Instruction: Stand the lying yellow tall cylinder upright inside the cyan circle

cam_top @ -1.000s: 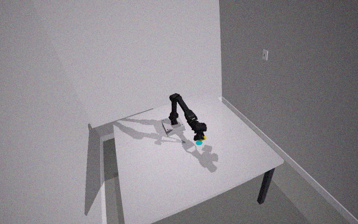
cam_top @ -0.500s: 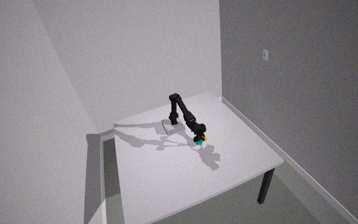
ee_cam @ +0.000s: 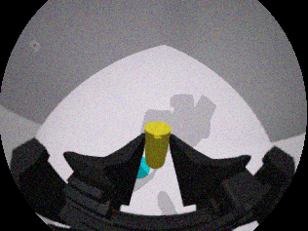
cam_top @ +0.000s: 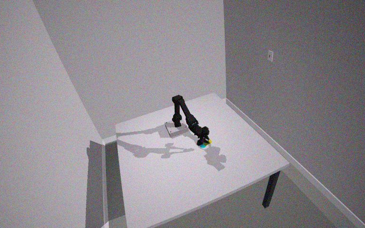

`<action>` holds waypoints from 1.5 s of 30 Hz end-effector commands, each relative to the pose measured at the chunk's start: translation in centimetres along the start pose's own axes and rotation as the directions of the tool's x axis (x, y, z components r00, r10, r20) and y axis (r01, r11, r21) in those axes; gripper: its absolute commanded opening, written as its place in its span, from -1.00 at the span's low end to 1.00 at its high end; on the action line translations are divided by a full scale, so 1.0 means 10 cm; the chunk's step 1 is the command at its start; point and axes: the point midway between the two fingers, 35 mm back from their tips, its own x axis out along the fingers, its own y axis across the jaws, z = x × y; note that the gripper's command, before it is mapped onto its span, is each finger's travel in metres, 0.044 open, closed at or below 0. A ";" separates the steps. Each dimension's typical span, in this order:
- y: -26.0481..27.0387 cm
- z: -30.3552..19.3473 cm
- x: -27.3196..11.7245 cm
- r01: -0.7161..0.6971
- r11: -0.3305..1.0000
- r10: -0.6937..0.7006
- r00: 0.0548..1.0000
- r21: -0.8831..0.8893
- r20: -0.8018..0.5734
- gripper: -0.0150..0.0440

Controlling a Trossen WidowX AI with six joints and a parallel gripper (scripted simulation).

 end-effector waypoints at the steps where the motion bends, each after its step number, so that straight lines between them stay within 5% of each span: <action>1: -0.02 0.01 0.00 -0.003 1.000 0.003 1.000 0.007 0.031 -0.14; 45: -0.10 -0.01 -0.08 -0.037 0.999 0.030 0.954 0.020 0.300 -0.14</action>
